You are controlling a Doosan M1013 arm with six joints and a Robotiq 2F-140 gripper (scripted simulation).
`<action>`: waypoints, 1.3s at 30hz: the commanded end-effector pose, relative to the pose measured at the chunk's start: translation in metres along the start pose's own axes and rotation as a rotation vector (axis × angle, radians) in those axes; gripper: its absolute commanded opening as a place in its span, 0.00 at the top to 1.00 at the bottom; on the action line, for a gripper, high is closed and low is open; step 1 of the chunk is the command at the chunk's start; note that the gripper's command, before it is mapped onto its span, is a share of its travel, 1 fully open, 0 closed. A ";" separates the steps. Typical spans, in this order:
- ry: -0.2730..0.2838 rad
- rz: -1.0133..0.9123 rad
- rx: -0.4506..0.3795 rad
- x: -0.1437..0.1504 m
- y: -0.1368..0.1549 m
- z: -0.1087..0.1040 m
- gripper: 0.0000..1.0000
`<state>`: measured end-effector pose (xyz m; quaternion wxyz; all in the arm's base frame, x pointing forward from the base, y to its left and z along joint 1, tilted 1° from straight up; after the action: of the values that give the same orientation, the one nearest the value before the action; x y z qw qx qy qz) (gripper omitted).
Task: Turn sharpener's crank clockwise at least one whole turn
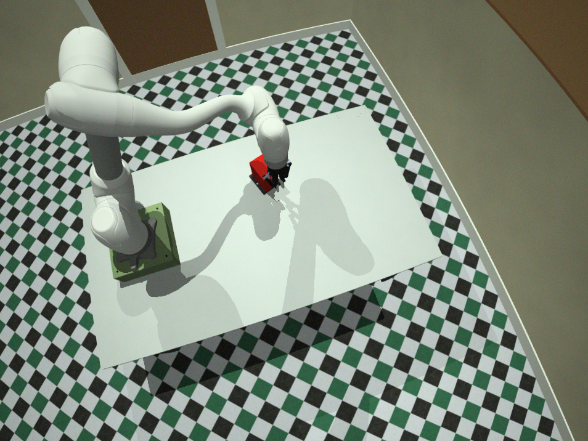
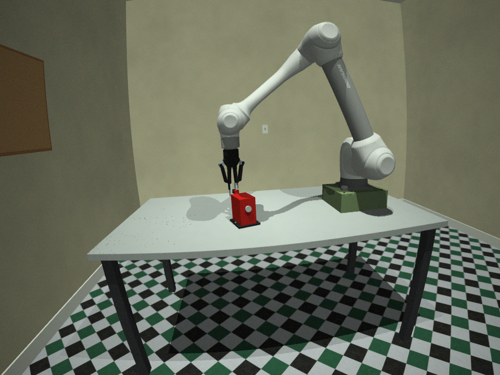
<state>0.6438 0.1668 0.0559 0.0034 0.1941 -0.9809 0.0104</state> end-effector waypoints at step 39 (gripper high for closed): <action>0.001 0.000 0.004 -0.002 0.000 0.001 0.68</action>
<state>0.6441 0.1665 0.0550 0.0040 0.1945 -0.9808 0.0111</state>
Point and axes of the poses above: the point where the finger pads meet when closed, its own z axis out along the fingers, its own x axis across the jaws, y = z × x, the point moved 2 cm from there along -z, back along the fingers, and after that the axes turned 8 degrees about z, right-handed, at the moved point
